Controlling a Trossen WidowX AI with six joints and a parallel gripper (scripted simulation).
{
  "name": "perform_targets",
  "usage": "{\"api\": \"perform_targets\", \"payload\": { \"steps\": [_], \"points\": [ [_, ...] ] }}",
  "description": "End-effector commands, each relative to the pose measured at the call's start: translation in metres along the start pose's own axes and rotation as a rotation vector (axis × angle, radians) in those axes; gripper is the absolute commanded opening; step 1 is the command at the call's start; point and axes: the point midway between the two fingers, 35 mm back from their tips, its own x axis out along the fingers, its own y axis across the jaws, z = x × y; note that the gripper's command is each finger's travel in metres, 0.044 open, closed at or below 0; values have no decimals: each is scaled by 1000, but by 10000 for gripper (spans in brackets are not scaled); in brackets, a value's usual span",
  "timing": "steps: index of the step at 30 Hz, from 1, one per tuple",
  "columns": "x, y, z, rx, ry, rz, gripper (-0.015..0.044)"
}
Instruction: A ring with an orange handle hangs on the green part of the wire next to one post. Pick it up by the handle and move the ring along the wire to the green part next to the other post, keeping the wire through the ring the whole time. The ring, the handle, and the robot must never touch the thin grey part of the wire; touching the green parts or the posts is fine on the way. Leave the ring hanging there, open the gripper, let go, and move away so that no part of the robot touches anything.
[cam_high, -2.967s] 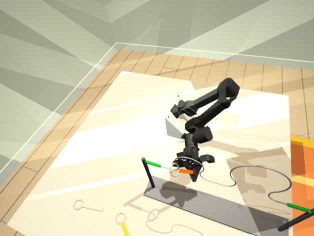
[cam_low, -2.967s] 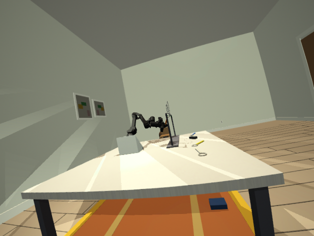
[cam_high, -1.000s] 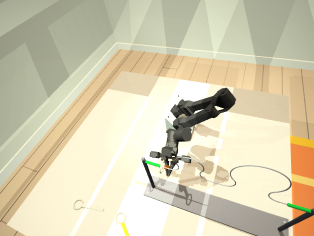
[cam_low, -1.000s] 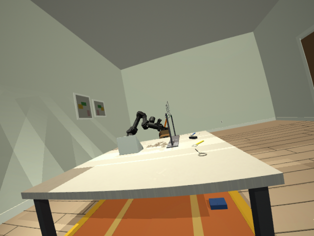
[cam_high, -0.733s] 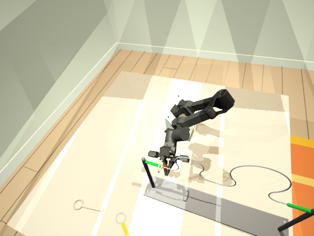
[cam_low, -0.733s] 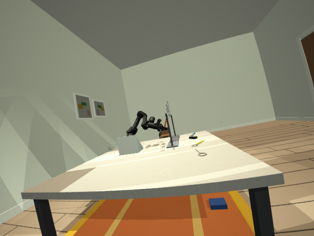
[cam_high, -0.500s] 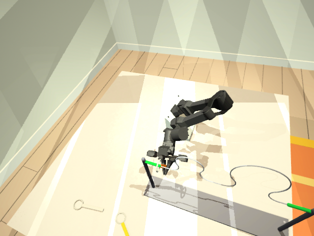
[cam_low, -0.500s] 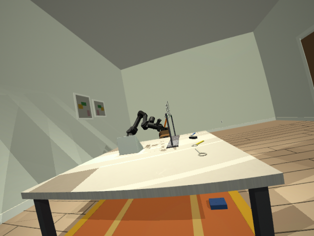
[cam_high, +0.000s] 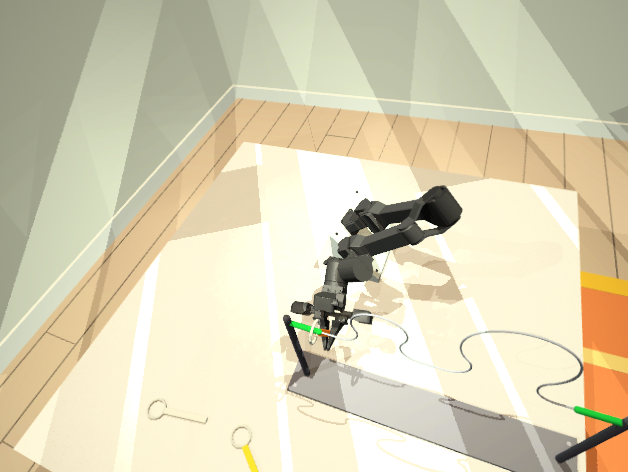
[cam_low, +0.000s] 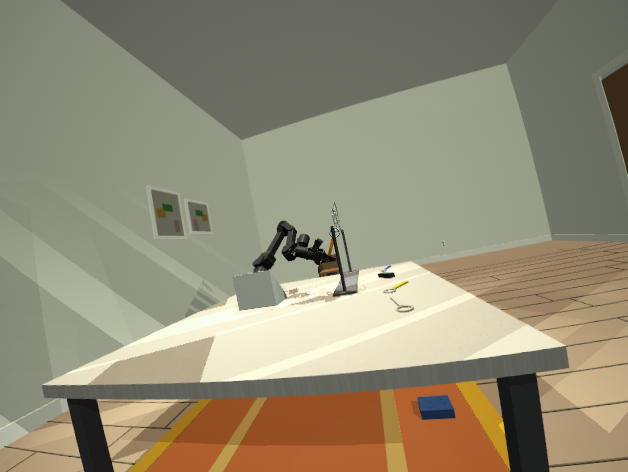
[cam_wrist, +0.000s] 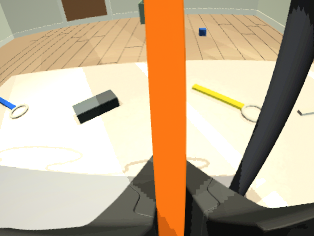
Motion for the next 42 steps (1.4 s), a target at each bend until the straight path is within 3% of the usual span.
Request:
{"api": "perform_targets", "payload": {
  "steps": [1,28,39,42],
  "points": [
    [2,-3,-7,3,-1,-7,-150],
    [3,-3,-9,3,-1,-7,-150],
    [3,-2,-9,-1,1,-4,139],
    [-4,-3,-8,-1,1,-5,160]
  ]
}}
